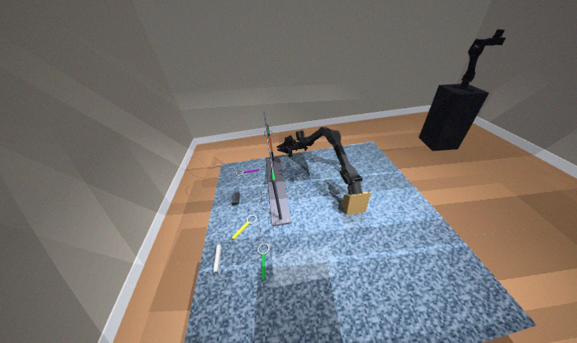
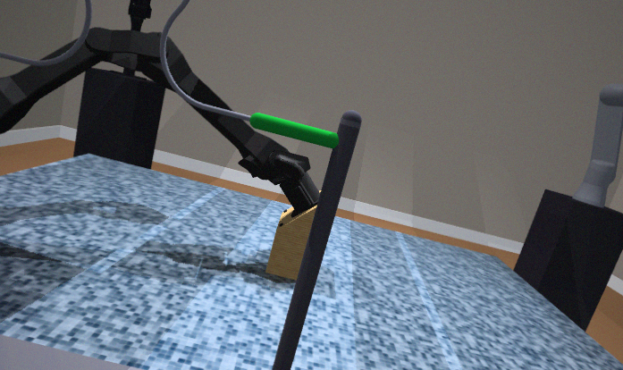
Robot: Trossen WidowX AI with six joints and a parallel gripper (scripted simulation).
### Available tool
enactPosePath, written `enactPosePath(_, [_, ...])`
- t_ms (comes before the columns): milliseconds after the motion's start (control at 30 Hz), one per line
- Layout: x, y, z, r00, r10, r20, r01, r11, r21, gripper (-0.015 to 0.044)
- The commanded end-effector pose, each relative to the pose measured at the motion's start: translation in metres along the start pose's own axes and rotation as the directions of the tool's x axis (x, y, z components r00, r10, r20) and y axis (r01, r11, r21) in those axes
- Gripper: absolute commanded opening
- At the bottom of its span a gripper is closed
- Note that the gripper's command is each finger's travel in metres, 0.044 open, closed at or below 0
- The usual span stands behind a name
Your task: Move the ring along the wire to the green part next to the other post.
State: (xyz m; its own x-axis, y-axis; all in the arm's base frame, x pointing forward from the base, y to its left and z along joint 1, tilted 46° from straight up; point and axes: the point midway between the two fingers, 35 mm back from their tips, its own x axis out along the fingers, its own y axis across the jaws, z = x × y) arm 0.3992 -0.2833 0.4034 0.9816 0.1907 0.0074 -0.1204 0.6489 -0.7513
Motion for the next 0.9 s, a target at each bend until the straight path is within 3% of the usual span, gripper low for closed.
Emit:
enactPosePath(0, [0.001,-0.003,-0.001,1.0,-0.013,-0.017,0.013,1.0,0.01,0.016])
enactPosePath(867, [0.041,-0.008,-0.002,1.0,-0.015,-0.014,0.015,1.0,0.011,0.016])
